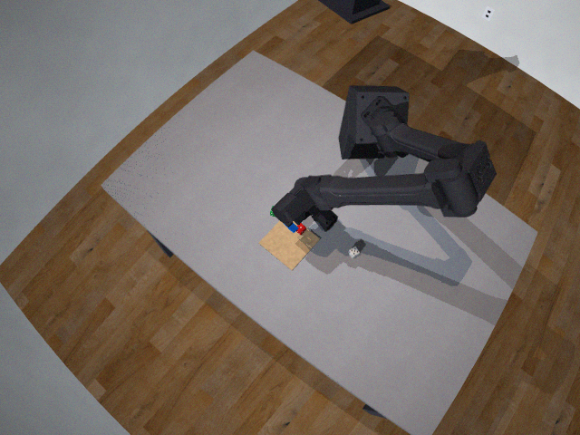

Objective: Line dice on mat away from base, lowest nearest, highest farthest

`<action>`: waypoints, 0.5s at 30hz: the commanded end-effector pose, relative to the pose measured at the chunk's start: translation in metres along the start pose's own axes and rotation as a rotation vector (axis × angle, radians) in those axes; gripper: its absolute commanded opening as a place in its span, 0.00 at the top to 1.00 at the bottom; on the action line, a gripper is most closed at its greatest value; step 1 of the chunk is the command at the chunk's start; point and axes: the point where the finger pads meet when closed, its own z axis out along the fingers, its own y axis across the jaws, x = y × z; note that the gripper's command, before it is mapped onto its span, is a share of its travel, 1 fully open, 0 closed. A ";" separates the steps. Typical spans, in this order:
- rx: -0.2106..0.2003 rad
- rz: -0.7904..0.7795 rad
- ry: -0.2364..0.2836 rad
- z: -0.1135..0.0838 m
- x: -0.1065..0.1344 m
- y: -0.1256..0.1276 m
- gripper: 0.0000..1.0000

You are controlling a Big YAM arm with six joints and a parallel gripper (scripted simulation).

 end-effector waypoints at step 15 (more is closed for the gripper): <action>-0.004 0.038 -0.003 -0.001 -0.011 0.002 0.00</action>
